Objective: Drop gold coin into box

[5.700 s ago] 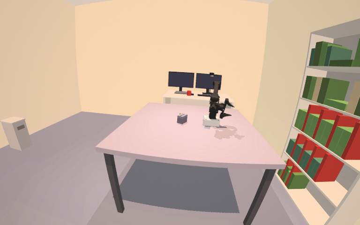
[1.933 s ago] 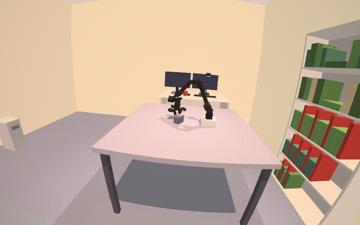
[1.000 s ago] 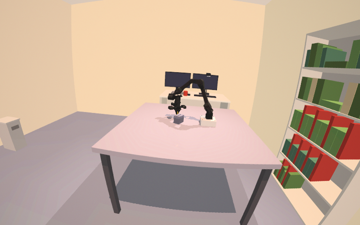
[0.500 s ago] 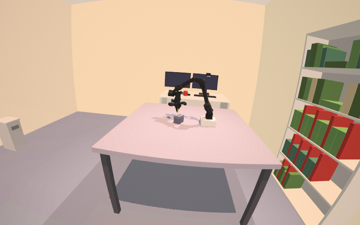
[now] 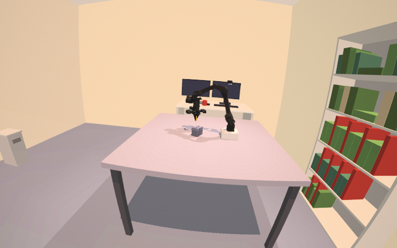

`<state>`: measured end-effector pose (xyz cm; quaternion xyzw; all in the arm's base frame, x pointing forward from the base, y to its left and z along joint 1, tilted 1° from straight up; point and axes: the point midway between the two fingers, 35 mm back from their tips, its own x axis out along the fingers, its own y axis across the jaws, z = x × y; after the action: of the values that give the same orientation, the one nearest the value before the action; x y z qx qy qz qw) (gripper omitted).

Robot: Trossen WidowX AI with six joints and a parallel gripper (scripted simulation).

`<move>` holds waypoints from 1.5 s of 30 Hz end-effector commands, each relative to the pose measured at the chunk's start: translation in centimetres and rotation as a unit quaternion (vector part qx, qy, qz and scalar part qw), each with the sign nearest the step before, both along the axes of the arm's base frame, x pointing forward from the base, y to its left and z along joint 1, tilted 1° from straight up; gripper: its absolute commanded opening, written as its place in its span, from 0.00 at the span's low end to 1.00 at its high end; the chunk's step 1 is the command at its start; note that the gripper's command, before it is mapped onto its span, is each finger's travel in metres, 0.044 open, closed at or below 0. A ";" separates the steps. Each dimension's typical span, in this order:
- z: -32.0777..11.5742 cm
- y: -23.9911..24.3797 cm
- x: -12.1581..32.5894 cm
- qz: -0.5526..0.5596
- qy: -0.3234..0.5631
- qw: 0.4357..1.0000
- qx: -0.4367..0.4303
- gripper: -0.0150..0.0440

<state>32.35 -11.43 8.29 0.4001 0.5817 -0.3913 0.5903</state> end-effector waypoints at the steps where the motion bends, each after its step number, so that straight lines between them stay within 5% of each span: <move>1: 0.3 -0.1 0.3 -0.048 -0.002 0.999 -0.001 0.25; 25: 0.3 -0.4 1.2 -0.440 -0.002 0.898 0.007 0.25; 45: 0.4 3.3 0.8 -0.450 -0.001 0.893 0.008 0.25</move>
<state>33.33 -8.66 8.67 0.6231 0.3449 -0.6090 0.3491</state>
